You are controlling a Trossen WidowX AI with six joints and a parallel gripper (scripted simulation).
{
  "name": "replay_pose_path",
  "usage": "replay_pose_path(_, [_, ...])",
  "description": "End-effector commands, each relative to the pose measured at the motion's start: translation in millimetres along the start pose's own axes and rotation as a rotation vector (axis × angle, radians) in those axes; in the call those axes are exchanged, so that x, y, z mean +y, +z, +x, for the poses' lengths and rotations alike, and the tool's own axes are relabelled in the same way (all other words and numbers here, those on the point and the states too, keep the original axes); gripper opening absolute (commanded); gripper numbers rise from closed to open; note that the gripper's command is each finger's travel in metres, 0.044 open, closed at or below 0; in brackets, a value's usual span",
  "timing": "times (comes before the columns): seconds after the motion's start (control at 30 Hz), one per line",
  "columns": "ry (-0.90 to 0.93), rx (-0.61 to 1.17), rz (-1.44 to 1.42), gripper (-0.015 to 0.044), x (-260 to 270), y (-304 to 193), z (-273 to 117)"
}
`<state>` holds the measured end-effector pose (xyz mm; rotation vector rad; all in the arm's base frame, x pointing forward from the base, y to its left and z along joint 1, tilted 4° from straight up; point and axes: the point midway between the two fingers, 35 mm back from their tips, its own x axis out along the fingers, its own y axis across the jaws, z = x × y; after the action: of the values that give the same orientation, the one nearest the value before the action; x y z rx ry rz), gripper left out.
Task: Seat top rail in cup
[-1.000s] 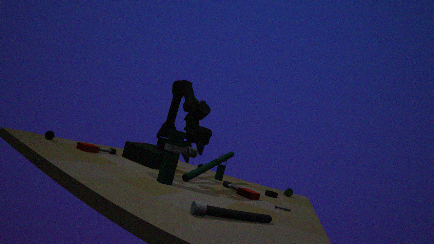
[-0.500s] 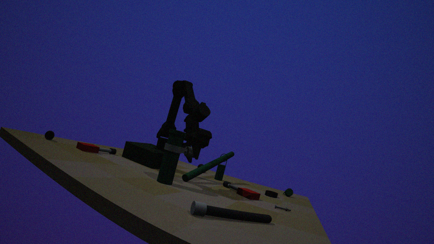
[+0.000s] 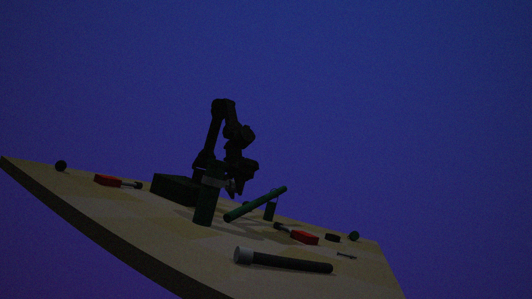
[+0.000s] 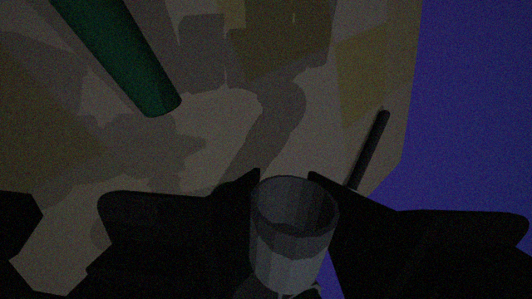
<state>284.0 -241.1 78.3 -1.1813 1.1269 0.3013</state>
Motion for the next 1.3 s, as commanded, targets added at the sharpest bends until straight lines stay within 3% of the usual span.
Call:
replay_pose_path(0.0, [0.002, -0.022, -0.042, 0.0, 4, 0, -1])
replay_pose_path(1.27, [0.005, -0.179, -0.318, 0.0, 29, -6, -15])
